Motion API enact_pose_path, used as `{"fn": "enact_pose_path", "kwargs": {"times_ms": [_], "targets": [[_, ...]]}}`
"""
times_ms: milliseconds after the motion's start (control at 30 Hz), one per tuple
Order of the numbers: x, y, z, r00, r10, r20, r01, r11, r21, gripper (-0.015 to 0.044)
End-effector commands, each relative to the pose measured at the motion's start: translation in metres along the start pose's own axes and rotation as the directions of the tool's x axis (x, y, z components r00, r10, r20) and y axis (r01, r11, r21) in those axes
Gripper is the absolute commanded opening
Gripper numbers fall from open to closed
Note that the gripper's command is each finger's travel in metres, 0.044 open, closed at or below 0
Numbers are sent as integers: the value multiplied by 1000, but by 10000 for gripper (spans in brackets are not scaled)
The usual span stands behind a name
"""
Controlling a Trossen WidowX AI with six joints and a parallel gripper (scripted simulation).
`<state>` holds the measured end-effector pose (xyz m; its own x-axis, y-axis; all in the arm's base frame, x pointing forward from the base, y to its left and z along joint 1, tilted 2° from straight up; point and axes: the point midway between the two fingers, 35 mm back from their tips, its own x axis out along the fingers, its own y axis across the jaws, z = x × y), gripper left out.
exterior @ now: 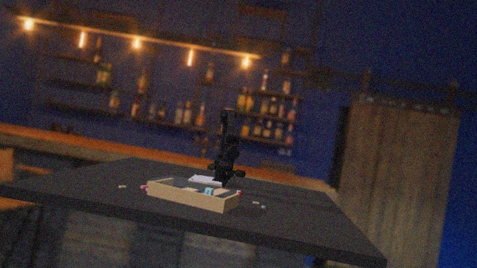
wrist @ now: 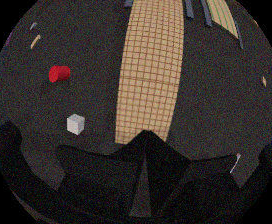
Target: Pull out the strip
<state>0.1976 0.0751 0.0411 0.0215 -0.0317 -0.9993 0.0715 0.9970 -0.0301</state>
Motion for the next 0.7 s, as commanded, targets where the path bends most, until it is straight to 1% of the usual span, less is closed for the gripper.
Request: {"fn": "enact_pose_path", "kwargs": {"times_ms": [0,100,267,667], "targets": [[-29,3,6,1000,11,11,-11,1000,7,0],[-29,3,6,1000,11,11,-11,1000,7,0],[-31,3,31,1000,11,13,-12,997,77,131],[-38,3,74,1000,11,16,-12,997,79,440]]}}
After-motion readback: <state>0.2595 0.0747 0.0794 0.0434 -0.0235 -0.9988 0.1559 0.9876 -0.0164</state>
